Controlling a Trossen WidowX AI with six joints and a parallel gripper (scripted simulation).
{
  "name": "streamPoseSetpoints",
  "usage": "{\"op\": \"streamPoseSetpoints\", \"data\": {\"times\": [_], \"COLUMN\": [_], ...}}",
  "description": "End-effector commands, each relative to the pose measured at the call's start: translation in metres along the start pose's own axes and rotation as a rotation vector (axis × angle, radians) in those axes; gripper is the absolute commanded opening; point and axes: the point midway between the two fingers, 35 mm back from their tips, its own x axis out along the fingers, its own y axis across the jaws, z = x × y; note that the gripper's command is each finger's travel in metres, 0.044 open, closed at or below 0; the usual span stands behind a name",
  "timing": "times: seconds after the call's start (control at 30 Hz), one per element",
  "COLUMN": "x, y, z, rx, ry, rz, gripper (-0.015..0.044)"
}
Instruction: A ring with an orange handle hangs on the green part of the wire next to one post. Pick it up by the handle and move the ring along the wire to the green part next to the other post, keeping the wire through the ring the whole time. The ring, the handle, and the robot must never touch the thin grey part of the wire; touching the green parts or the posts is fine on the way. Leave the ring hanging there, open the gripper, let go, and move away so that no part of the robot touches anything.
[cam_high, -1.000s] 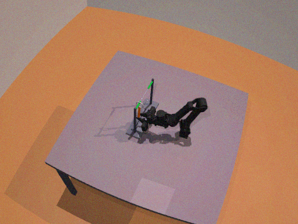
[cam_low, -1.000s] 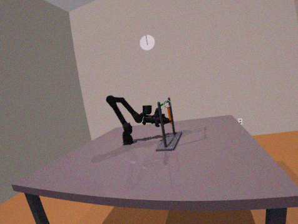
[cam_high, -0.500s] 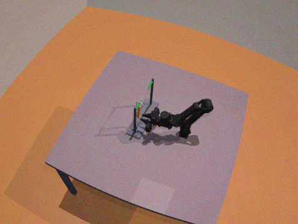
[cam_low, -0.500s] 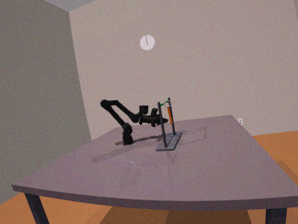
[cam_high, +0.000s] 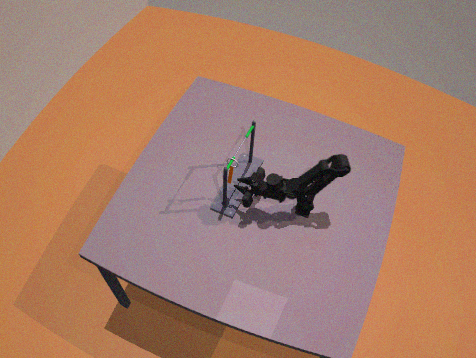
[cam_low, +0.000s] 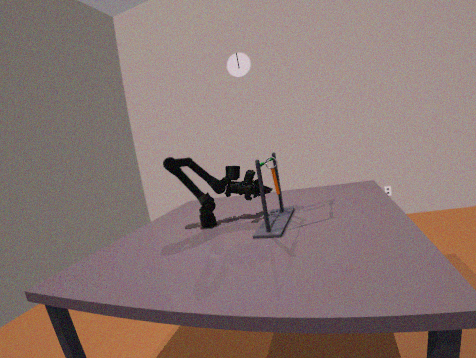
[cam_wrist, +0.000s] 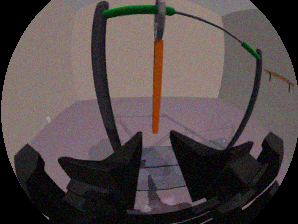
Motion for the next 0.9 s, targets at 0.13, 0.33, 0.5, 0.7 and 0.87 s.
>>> {"op": "streamPoseSetpoints", "data": {"times": [0.13,0.33,0.5,0.7,0.87], "x": [-0.001,-0.001,-0.004,-0.036,-0.043], "y": [-0.001,-0.001,0.0,-0.001,-0.002], "z": [-0.001,-0.001,0.001,0.0,-0.002], "rx": [0.003,0.003,0.001,0.001,0.001], "ry": [0.003,0.003,-0.001,0.0,0.0], "rz": [-0.004,-0.004,0.0,0.0,0.0], "gripper": [0.016,0.016,0.0212,0.037,0.044]}}
